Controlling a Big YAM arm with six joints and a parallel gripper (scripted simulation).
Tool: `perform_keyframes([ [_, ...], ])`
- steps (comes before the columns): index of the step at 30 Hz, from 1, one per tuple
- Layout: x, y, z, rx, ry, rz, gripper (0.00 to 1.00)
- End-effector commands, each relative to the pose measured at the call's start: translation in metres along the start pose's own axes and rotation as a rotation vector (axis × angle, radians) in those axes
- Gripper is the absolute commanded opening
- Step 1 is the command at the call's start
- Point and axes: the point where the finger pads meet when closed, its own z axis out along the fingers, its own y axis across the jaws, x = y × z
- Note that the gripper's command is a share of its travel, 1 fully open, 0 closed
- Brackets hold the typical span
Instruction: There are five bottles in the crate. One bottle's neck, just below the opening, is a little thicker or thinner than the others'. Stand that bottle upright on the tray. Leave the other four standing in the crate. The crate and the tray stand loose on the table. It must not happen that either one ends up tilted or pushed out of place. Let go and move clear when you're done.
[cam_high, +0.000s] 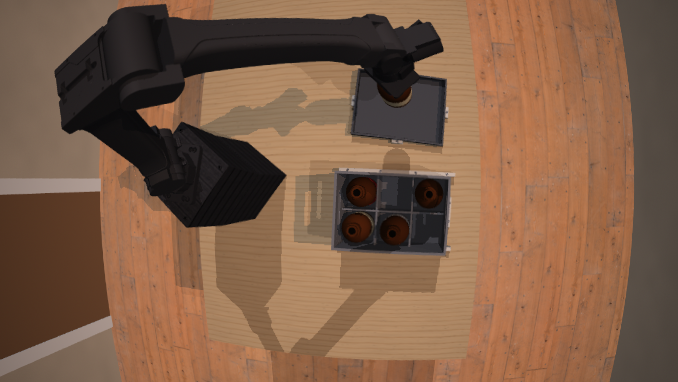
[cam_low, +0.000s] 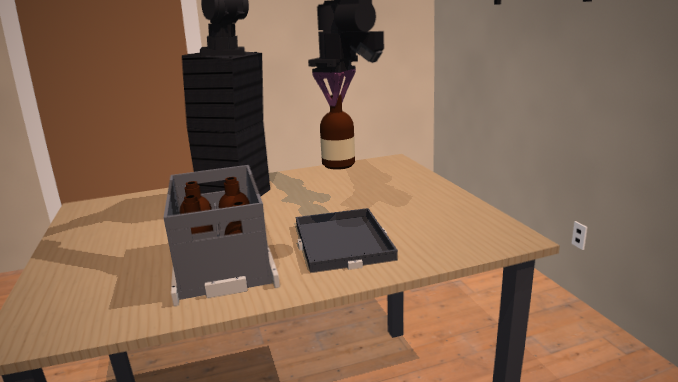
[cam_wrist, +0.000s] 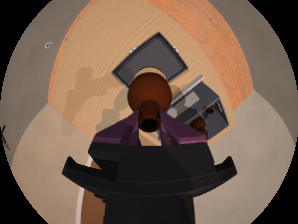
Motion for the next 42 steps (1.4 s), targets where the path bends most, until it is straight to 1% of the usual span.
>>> perform_keyframes([
  [1, -0.03, -0.001, -0.019, 0.018, -0.048, -0.004, 0.0],
  [18, -0.03, -0.001, -0.019, 0.018, -0.048, -0.004, 0.0],
  [23, -0.028, -0.001, -0.015, 0.016, -0.042, -0.004, 0.0],
  [28, -0.034, -0.003, -0.014, 0.023, -0.063, -0.005, 0.0],
  [30, -0.034, -0.003, -0.014, 0.023, -0.063, -0.005, 0.0],
  [31, -0.036, -0.003, -0.017, 0.026, -0.074, -0.005, 0.0],
  [33, -0.032, -0.002, -0.005, 0.019, -0.053, -0.005, 0.0],
  [35, -0.03, -0.002, 0.0, 0.018, -0.048, -0.004, 0.0],
  [37, -0.036, -0.003, -0.009, 0.025, -0.071, -0.005, 0.0],
  [38, -0.036, -0.003, -0.009, 0.026, -0.074, -0.005, 0.0],
  [40, -0.031, -0.002, 0.005, 0.019, -0.051, -0.004, 0.0],
  [42, -0.03, -0.002, 0.011, 0.017, -0.047, -0.004, 0.0],
])
